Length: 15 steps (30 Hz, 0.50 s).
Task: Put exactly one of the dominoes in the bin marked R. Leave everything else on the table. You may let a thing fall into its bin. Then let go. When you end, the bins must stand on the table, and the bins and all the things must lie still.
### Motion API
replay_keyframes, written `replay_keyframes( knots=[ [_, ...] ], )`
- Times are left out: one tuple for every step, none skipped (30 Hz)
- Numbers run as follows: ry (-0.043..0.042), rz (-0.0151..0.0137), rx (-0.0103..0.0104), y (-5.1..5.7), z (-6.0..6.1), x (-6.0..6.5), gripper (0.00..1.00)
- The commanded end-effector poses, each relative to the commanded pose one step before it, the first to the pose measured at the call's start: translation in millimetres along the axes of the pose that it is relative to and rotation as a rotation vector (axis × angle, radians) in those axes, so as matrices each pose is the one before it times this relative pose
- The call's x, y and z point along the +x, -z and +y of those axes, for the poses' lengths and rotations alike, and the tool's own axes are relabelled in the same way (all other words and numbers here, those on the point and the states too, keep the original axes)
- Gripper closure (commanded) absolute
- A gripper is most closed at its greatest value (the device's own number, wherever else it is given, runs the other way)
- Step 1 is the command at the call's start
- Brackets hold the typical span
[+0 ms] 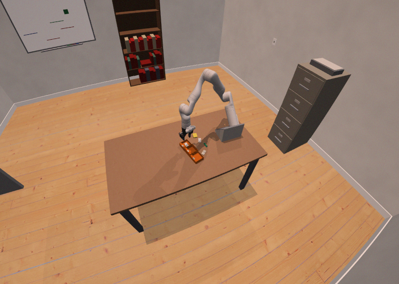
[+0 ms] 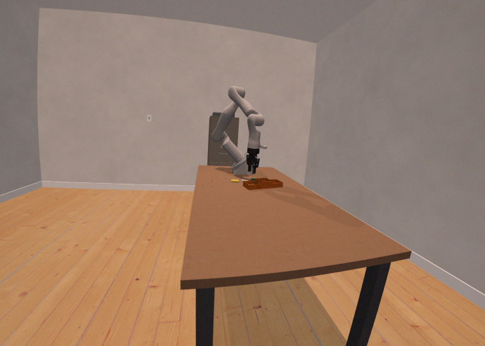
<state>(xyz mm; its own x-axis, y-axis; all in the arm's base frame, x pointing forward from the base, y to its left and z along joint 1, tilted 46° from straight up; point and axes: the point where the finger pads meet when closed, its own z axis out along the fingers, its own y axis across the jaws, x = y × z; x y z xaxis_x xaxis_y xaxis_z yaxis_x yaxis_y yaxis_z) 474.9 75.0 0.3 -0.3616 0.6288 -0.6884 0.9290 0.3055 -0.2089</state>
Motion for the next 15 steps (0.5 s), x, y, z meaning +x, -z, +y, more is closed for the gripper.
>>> replay_keyframes(
  knots=[
    [0.00173, 0.00500, -0.01683, 16.63, 4.06, 2.02, 0.00],
    [0.00000, 0.00000, 0.00000, 4.00, 0.00, 0.00, 0.00],
    [0.00000, 0.00000, 0.00000, 4.00, 0.00, 0.00, 0.00],
    [0.00000, 0.00000, 0.00000, 4.00, 0.00, 0.00, 0.00],
    [0.00000, 0.00000, 0.00000, 4.00, 0.00, 0.00, 0.00],
    [0.00000, 0.00000, 0.00000, 4.00, 0.00, 0.00, 0.00],
    [0.00000, 0.00000, 0.00000, 4.00, 0.00, 0.00, 0.00],
    [0.00000, 0.00000, 0.00000, 4.00, 0.00, 0.00, 0.00],
    [0.00000, 0.00000, 0.00000, 0.00, 0.00, 0.00, 0.00],
    [0.00000, 0.00000, 0.00000, 0.00, 0.00, 0.00, 0.00],
    [0.00000, 0.00000, 0.00001, 4.00, 0.01, 0.00, 0.00],
    [0.00000, 0.00000, 0.00000, 4.00, 0.00, 0.00, 0.00],
    [0.00000, 0.00000, 0.00000, 4.00, 0.00, 0.00, 0.00],
    [0.00000, 0.00000, 0.00000, 4.00, 0.00, 0.00, 0.00],
    [0.00000, 0.00000, 0.00000, 4.00, 0.00, 0.00, 0.00]
  ],
)
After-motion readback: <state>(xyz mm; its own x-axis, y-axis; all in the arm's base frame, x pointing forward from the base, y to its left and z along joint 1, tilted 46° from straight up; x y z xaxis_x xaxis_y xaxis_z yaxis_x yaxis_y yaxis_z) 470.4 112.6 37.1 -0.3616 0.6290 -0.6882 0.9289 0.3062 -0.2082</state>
